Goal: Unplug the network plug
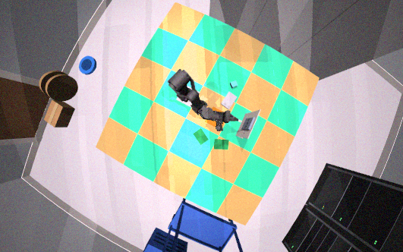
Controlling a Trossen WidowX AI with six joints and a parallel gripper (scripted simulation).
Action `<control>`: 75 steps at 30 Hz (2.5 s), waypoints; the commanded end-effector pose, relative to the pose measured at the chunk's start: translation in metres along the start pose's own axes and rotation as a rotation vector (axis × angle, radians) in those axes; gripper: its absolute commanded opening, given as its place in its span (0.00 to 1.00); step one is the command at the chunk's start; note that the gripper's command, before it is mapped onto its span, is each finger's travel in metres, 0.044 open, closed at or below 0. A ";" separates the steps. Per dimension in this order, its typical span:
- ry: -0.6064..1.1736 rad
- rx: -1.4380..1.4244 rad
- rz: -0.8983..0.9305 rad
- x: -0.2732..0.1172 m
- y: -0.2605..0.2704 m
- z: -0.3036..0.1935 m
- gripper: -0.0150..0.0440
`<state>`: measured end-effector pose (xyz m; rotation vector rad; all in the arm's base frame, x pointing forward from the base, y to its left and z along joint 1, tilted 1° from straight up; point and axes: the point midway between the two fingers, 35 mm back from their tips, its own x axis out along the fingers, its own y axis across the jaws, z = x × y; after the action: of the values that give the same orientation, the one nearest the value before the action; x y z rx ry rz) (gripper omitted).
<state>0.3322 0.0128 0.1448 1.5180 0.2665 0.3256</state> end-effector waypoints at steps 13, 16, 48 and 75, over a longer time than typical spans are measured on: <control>0.001 0.005 -0.004 -0.013 -0.001 -0.003 0.25; 0.001 0.005 -0.004 -0.015 -0.001 -0.003 0.25; 0.001 0.002 -0.002 -0.021 0.030 -0.005 0.25; -0.004 0.013 -0.014 -0.034 0.059 -0.013 0.25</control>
<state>0.2934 0.0135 0.2001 1.5217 0.2735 0.3173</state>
